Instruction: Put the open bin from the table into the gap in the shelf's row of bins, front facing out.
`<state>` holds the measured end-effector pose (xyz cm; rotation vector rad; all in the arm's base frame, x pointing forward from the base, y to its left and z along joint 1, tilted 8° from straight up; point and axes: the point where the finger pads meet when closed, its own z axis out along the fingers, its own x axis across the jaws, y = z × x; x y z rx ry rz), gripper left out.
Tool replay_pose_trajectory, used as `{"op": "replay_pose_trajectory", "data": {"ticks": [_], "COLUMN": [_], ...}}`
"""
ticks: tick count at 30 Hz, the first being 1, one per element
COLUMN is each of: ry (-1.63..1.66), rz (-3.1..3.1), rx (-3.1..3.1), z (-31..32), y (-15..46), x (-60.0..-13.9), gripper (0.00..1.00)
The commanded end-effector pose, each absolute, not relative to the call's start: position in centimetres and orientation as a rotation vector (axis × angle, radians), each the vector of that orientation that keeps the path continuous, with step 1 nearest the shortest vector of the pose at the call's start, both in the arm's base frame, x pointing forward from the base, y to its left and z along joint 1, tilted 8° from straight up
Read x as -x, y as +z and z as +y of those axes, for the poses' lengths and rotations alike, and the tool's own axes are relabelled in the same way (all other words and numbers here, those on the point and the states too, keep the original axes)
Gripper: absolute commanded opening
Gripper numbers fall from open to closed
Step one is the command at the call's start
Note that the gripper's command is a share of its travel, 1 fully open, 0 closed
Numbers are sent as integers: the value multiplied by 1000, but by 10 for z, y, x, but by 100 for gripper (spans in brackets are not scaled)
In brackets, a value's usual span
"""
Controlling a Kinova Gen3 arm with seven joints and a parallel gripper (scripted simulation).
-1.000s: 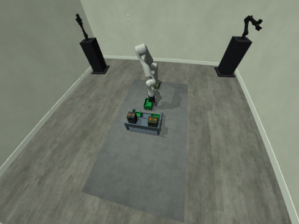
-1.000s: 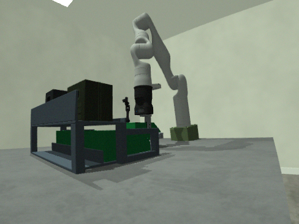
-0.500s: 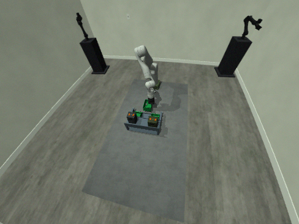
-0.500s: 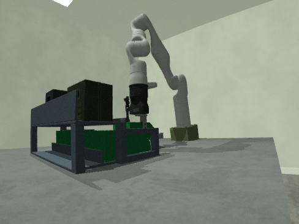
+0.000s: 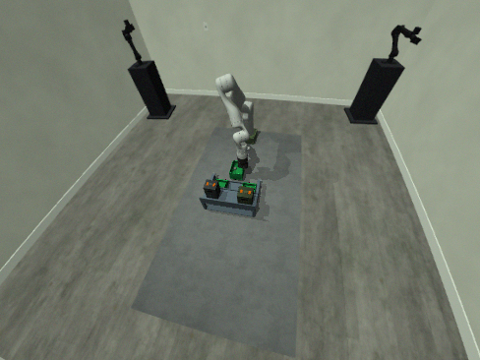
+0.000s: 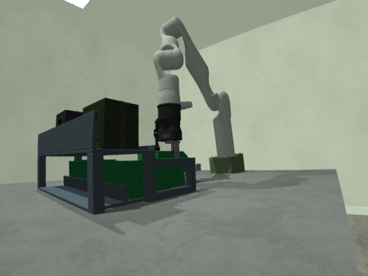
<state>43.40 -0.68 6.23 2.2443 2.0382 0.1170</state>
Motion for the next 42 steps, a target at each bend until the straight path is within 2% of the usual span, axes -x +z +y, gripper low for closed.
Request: {"op": "replay_pose_trajectory", "data": {"ticks": [1, 42], "ry": [119, 105], "rz": [2037, 2044], "rx": [-2243, -2251], "z": [-7, -7], "y": [63, 64], "x": [-435, -435], "gripper": [0, 0]}}
